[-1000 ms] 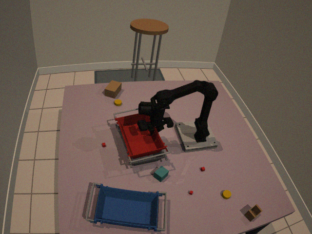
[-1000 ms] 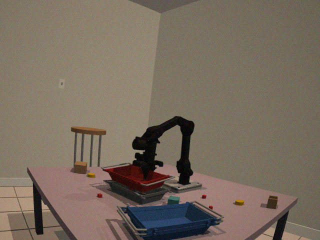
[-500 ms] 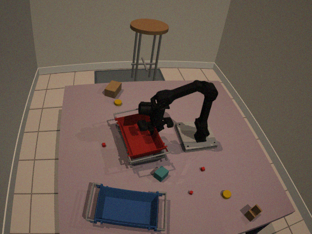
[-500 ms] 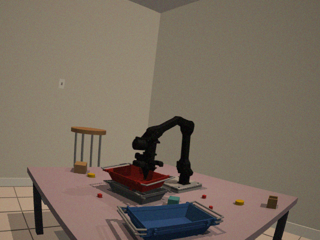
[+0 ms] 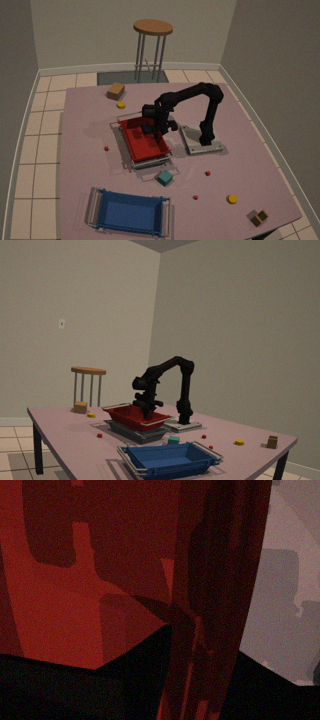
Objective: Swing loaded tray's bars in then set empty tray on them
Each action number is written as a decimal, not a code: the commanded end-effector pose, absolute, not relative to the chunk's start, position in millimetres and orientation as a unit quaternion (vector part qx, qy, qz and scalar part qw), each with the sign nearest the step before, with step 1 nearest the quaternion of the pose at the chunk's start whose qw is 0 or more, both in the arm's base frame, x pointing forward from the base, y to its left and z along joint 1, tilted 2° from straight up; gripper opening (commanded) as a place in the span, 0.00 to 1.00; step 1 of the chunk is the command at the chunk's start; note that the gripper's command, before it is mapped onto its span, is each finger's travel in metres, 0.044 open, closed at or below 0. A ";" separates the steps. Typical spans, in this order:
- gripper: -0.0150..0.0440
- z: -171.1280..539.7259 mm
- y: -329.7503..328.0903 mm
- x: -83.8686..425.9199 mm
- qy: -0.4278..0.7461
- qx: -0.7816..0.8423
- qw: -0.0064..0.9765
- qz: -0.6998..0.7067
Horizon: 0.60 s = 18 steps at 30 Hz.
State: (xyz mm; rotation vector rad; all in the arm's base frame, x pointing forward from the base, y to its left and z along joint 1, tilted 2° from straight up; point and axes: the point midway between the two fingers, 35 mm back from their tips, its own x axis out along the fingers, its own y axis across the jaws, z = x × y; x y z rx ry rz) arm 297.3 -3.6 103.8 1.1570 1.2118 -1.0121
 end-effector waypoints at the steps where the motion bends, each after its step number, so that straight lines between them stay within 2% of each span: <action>1: 0.25 94.2 -4.9 288.2 0.526 0.476 0.548 -0.442; 14: 0.25 94.2 -4.9 288.3 0.526 0.476 0.548 -0.442; 18: 0.35 94.2 -4.9 288.3 0.526 0.476 0.548 -0.442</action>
